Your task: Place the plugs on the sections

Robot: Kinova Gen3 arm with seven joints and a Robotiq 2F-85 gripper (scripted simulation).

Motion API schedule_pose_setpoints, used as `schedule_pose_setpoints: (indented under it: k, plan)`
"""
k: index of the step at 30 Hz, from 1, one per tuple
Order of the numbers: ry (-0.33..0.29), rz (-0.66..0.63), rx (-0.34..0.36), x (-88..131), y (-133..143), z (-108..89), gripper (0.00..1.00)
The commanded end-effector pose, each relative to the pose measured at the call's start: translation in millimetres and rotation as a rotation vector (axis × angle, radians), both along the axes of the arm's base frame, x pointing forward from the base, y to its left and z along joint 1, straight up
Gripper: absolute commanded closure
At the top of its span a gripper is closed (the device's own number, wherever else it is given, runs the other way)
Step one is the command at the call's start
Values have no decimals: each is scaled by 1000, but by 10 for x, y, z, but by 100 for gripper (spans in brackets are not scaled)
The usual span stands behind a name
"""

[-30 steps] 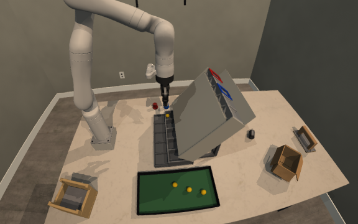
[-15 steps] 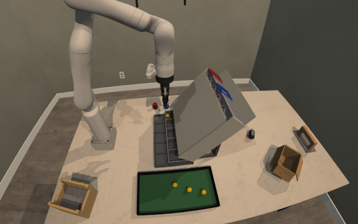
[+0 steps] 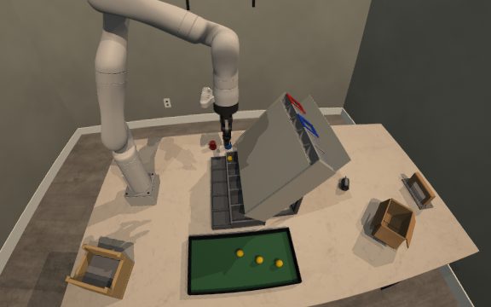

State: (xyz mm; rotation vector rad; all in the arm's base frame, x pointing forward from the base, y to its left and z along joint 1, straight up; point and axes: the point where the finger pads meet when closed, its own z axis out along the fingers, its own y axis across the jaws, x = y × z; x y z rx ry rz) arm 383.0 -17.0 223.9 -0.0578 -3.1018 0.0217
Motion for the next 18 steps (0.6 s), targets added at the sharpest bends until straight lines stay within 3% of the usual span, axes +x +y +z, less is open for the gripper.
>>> schedule_pose_setpoints:
  k: [1,5,6,9,14,18]
  plan:
    - [-2,0,0,3,0,5,50]
    - [-2,0,0,3,0,5,50]
    - [-30,9,3,-111,-578,-370,50]
    - [-30,9,3,-128,-684,-443,50]
    - [-30,9,3,-245,-1225,-789,50]
    - [-30,9,3,-248,-1241,-799,50]
